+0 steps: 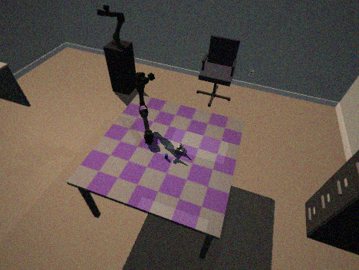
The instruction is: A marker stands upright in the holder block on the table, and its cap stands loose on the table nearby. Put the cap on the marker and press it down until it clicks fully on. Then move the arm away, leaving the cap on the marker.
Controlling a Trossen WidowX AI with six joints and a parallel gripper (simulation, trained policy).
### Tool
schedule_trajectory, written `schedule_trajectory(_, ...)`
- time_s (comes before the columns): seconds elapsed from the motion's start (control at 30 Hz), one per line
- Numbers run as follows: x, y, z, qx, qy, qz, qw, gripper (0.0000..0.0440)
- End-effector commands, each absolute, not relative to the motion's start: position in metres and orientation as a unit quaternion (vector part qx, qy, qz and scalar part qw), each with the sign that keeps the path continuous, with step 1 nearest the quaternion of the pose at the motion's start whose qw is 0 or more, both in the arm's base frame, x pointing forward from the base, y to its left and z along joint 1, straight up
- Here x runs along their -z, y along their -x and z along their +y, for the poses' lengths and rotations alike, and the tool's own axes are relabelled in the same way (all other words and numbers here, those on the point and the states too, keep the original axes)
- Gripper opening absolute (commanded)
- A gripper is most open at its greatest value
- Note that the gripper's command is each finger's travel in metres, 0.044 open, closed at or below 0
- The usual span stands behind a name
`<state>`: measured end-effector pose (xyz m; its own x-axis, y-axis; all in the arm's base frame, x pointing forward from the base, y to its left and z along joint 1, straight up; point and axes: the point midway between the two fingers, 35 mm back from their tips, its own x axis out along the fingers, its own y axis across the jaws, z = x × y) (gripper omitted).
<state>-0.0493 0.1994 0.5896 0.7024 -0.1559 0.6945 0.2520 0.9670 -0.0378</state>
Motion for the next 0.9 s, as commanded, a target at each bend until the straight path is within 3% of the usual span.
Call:
schedule_trajectory(0.0,-0.586,0.040,0.189,0.109,0.060,-0.344,0.931,0.0332)
schedule_trajectory(0.87,-0.558,-0.016,0.130,0.078,0.023,-0.186,0.979,0.0332)
